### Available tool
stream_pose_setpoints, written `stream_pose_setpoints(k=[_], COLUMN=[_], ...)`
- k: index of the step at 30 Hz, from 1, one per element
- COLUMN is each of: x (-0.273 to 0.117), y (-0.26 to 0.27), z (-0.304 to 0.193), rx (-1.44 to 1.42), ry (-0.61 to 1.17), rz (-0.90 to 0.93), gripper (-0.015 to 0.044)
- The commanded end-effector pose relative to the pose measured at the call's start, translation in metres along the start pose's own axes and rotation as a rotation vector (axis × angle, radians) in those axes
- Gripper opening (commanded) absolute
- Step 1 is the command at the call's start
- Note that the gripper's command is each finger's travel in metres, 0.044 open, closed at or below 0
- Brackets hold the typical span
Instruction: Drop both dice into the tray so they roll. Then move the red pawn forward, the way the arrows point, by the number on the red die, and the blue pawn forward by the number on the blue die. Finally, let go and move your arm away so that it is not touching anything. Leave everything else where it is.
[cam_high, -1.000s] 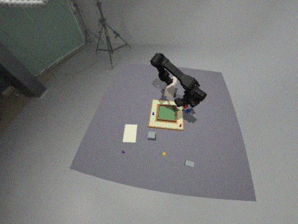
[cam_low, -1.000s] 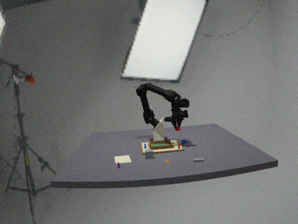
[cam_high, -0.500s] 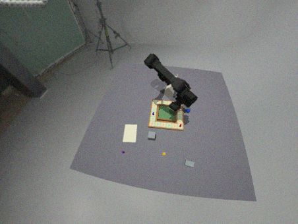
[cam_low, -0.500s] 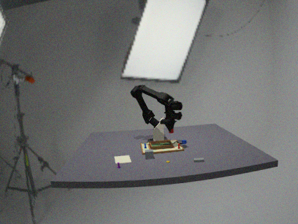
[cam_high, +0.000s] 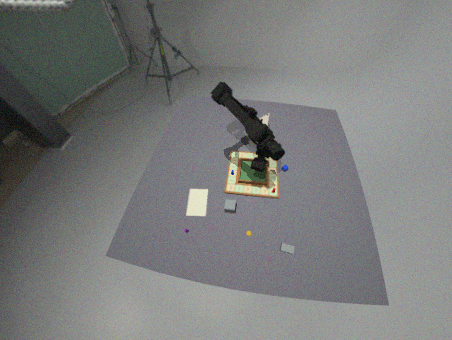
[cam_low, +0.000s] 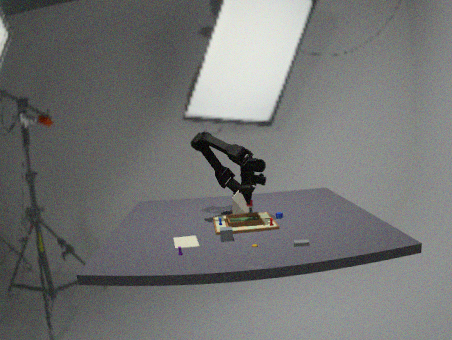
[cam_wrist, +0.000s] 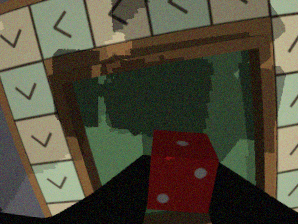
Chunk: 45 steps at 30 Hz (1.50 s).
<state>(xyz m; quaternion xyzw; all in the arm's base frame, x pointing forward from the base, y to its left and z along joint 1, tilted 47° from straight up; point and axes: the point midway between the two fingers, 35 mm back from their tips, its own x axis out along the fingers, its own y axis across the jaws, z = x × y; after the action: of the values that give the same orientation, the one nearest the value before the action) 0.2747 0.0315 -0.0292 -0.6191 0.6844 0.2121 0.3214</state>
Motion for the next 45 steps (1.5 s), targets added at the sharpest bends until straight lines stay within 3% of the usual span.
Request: stream_pose_setpoints(k=[1, 12, 25, 37, 42, 45], x=[0.004, 0.01, 0.022, 0.024, 0.022, 0.001], y=[-0.002, -0.002, 0.008, 0.008, 0.007, -0.004], z=[-0.014, -0.029, -0.026, -0.026, -0.028, -0.042], rx=[-0.105, -0.224, -0.225, -0.212, -0.21, -0.209], ry=[0.009, 0.001, -0.395, -0.781, -0.824, -0.824], rz=[-0.003, 0.013, 0.158, 0.114, 0.097, 0.096], gripper=[0.0, 0.0, 0.0, 0.0, 0.0, 0.0])
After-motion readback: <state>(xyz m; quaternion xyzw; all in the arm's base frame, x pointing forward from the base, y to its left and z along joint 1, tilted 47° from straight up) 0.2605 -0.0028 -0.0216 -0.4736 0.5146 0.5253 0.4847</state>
